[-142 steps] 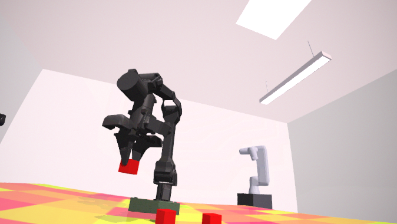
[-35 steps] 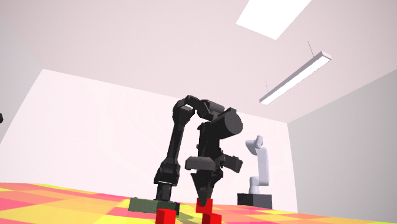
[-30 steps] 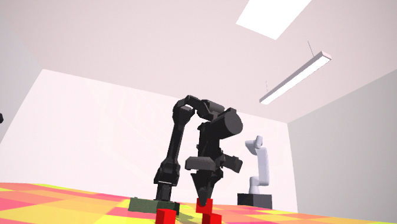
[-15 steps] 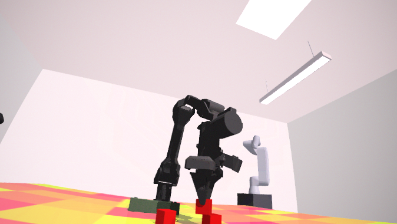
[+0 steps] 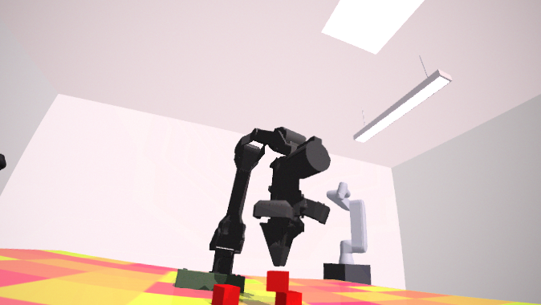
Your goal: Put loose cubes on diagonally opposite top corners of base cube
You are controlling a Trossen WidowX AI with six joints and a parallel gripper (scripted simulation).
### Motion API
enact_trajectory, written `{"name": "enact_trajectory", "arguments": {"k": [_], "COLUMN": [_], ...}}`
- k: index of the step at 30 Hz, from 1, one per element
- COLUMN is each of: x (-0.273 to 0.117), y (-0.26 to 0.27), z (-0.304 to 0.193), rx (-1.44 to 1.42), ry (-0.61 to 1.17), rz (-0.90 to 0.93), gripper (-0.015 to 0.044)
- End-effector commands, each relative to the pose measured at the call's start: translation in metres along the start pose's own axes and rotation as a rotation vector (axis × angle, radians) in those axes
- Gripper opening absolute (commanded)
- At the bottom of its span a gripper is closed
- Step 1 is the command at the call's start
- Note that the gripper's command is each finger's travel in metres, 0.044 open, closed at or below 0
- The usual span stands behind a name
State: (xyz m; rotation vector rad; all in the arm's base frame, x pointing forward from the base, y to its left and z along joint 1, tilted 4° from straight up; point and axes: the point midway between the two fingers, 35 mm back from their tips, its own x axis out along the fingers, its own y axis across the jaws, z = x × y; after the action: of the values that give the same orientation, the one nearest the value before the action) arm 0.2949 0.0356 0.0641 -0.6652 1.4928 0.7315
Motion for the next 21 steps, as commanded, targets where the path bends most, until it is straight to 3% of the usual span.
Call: {"name": "enact_trajectory", "arguments": {"k": [1, 6, 8, 21], "x": [-0.008, -0.009, -0.007, -0.026], "y": [-0.001, -0.001, -0.001, -0.017], "z": [0.001, 0.001, -0.001, -0.035], "rx": [-0.002, -0.002, 0.043, 0.87], "ry": [-0.006, -0.006, -0.003, -0.005], "rz": [-0.006, -0.006, -0.003, -0.004], "gripper": [0.0205, 0.0205, 0.0258, 0.0265]}}
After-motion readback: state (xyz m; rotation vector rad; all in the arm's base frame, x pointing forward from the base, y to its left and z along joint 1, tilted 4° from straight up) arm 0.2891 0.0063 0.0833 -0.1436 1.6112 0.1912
